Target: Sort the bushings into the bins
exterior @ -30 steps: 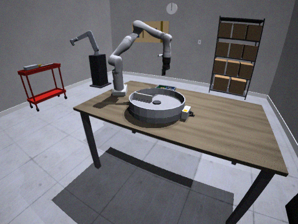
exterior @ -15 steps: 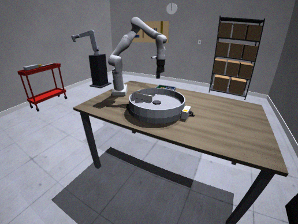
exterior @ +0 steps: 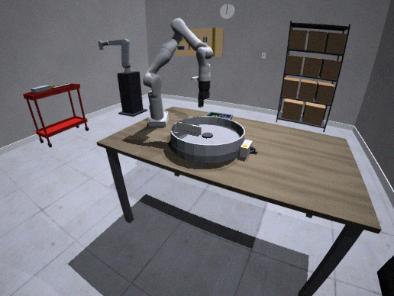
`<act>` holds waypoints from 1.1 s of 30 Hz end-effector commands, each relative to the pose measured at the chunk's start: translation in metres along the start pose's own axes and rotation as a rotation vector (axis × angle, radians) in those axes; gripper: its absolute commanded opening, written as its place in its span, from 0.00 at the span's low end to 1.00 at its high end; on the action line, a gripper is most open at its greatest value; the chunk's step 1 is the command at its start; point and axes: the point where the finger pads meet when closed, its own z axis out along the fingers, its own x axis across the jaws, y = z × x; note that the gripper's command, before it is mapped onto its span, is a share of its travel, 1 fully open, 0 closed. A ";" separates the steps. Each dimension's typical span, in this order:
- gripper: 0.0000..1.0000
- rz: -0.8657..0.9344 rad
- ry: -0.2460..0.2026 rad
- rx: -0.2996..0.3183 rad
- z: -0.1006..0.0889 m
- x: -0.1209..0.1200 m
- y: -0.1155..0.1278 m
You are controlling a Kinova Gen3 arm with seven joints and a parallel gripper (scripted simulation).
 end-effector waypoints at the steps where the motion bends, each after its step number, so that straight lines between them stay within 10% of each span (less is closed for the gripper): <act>1: 0.45 0.018 0.011 0.008 0.001 -0.027 -0.004; 21: 0.45 0.000 0.012 0.008 0.015 -0.167 -0.015; 33: 0.45 0.000 0.012 0.008 0.015 -0.167 -0.015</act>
